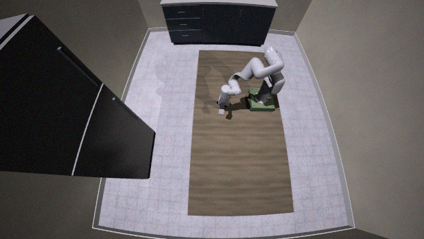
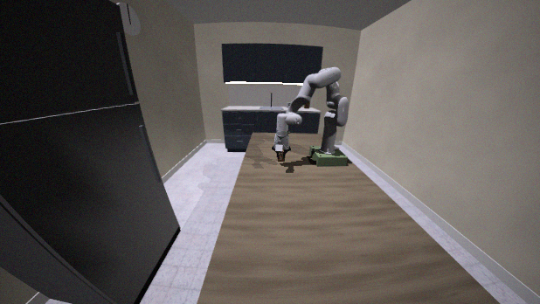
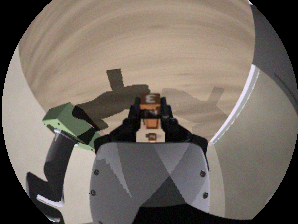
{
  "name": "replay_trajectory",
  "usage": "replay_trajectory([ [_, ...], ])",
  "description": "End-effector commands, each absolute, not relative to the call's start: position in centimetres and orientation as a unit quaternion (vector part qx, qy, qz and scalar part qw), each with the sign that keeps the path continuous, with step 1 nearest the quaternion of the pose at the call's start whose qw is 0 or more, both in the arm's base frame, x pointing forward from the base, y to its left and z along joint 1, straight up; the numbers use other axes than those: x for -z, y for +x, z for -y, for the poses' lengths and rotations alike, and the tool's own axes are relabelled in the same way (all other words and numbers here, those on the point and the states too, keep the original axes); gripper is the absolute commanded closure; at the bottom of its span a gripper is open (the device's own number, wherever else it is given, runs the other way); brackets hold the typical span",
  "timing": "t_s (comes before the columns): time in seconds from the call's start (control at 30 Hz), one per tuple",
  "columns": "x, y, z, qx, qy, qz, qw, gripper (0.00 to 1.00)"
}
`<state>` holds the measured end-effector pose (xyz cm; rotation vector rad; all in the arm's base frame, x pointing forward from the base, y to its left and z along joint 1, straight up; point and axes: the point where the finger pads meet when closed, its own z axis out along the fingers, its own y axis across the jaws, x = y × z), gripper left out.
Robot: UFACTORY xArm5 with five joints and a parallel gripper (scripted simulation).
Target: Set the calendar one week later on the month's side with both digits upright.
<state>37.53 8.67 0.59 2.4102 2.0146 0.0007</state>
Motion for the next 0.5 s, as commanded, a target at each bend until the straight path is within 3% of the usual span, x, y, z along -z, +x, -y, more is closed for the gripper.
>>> replay_trajectory([
  [0.0,-4.5,37.5,-8.7,0.000,0.767,-0.641,0.000,0.73],
  [0.47,-5.5,37.5,-8.7,0.000,0.767,-0.641,0.000,0.73],
])
